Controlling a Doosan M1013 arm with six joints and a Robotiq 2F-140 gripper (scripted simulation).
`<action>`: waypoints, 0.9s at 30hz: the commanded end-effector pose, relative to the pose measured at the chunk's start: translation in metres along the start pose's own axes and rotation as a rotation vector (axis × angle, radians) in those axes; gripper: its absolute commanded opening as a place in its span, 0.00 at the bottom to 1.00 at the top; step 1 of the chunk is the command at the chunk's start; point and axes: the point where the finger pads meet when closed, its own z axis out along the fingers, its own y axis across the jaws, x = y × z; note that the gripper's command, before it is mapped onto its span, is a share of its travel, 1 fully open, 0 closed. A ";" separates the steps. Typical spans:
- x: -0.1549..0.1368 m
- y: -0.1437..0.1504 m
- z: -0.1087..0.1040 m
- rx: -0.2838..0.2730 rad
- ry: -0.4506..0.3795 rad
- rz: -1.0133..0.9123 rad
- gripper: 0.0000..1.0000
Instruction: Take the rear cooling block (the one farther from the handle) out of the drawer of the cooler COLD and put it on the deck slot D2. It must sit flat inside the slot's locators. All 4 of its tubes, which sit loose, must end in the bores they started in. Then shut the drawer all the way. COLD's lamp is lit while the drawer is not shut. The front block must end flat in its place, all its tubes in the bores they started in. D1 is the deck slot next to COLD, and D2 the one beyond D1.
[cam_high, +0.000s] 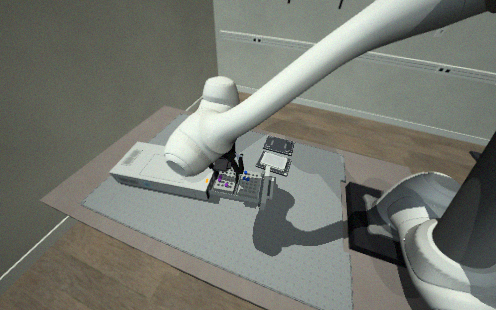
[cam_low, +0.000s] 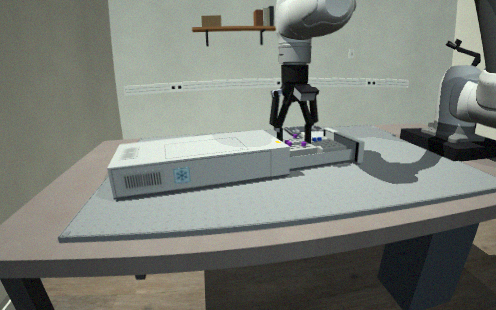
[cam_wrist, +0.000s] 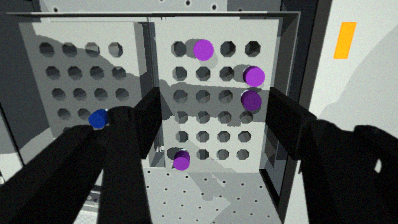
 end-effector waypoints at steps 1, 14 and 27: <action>-0.002 0.002 -0.004 -0.006 0.002 0.002 0.10; -0.002 0.002 -0.004 -0.006 0.002 0.002 0.10; -0.002 0.003 -0.018 -0.006 0.002 0.002 0.10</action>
